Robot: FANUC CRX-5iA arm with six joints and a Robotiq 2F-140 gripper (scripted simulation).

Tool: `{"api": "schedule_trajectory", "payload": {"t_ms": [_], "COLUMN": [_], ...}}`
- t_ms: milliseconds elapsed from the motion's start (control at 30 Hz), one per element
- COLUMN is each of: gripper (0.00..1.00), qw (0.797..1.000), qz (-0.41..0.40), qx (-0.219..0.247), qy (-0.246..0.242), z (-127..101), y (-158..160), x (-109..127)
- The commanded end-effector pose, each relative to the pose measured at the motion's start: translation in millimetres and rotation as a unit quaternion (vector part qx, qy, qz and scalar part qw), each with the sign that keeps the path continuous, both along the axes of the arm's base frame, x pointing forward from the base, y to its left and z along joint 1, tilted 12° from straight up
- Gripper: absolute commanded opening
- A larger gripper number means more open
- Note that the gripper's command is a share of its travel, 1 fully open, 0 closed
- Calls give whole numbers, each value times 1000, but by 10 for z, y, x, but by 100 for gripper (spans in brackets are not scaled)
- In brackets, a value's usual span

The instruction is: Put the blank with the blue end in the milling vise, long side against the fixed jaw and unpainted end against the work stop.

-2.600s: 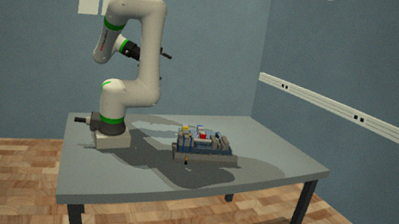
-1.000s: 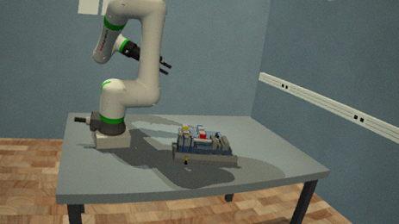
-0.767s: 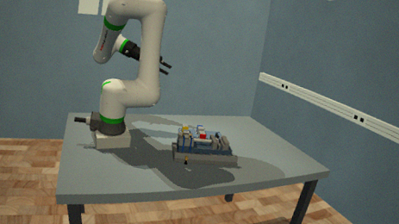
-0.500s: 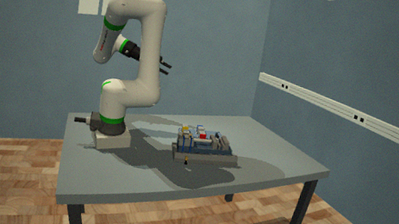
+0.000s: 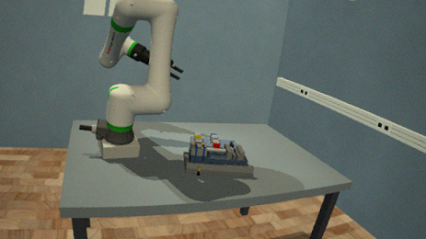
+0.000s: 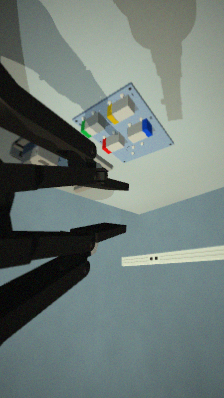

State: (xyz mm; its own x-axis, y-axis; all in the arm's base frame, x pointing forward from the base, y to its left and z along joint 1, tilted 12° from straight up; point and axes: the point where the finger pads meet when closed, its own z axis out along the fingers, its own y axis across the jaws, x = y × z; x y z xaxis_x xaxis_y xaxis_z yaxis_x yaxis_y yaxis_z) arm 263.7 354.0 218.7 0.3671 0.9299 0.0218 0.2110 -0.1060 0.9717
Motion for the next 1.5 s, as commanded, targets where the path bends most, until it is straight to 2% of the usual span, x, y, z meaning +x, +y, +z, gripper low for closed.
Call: {"api": "schedule_trajectory", "payload": {"t_ms": [0,200,233,767,1267,1367,1467], "gripper": [33,33,100,100,100,100,100], "qw": [1000,1000,1000,1000,993,994,991], "qz": [0,0,0,0,10,10,12], "qx": [1,1,1,1,13,13,16], "qy": [0,0,0,0,114,111,134], "z": [5,5,5,5,25,26,30], "y": [3,3,3,3,-238,-235,-283], "x": [0,0,0,0,280,273,329]}}
